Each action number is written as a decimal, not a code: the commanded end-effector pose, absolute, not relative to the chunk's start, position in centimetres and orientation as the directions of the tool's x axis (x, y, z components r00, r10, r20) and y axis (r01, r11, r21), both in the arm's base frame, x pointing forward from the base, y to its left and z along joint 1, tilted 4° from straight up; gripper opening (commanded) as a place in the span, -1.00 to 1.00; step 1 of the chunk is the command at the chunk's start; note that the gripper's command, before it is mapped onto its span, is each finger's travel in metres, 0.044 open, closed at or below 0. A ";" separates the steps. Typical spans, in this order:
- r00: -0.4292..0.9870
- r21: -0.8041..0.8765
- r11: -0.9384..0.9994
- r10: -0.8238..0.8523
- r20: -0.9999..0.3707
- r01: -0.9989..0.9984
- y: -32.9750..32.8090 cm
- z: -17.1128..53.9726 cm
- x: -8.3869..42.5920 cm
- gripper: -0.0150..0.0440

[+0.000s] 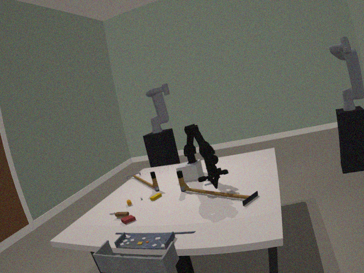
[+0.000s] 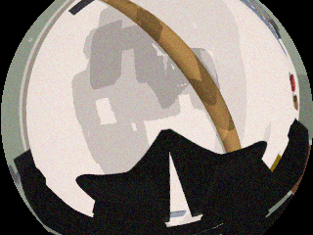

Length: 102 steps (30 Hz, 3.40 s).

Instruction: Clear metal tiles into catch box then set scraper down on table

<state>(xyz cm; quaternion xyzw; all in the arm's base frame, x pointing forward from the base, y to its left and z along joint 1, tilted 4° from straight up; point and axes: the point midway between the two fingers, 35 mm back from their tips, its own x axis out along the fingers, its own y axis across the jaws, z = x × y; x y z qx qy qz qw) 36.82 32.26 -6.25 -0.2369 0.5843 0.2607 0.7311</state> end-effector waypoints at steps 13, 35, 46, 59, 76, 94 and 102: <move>0.176 -0.048 0.749 0.093 -0.980 -0.661 31.6 -7.6 37.2 -0.49; 0.178 -0.049 0.749 0.093 -0.980 -0.661 31.2 -7.5 39.4 -0.49; 0.178 -0.050 0.749 0.092 -0.980 -0.661 30.9 -7.4 40.5 -0.49; 0.179 -0.051 0.749 0.092 -0.979 -0.661 30.4 -7.3 41.7 -0.49; 0.181 -0.052 0.749 0.091 -0.979 -0.661 29.8 -7.2 43.3 -0.49; 0.182 -0.053 0.749 0.091 -0.979 -0.661 29.0 -7.1 44.9 -0.49; 0.183 -0.054 0.749 0.091 -0.979 -0.661 28.6 -7.1 45.6 -0.49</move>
